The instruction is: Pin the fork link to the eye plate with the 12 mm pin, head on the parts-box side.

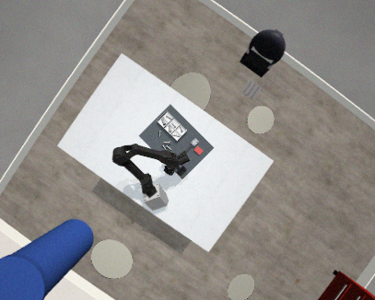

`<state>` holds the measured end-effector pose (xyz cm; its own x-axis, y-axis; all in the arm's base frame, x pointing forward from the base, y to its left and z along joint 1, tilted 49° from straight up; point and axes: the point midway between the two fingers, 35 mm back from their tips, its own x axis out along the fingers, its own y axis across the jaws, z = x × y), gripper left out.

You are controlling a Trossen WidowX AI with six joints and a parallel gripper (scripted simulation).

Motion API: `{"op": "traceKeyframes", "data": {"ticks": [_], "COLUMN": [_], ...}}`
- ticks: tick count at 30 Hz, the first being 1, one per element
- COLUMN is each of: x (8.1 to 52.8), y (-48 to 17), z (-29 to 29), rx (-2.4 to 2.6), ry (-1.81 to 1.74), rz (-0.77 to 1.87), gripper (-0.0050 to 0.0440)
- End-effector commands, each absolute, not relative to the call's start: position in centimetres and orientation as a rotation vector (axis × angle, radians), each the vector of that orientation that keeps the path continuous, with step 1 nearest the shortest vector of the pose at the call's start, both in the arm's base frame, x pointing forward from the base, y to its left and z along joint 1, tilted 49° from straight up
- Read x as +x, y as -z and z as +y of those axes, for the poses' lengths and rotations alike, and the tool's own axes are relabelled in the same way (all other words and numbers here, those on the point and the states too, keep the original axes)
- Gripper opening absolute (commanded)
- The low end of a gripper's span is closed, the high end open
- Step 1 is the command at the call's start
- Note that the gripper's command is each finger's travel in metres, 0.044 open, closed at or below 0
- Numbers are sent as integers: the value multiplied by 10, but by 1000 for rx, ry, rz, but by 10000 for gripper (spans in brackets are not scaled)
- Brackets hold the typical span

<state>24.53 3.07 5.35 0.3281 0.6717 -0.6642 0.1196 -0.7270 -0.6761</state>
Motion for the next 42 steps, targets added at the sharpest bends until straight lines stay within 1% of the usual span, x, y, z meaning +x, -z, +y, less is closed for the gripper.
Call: {"op": "traceKeyframes", "data": {"ticks": [1, 18, 29, 42], "x": [242, 234, 244, 247], "y": [-53, -50, -31, -34], "z": [32, 33, 52, 51], "rx": [-2080, -2080, -2080, -2080], "ry": [-1400, -1400, -1400, -1400], "rz": [-698, -698, -698, -698], "gripper": [0, 0, 0, 0]}}
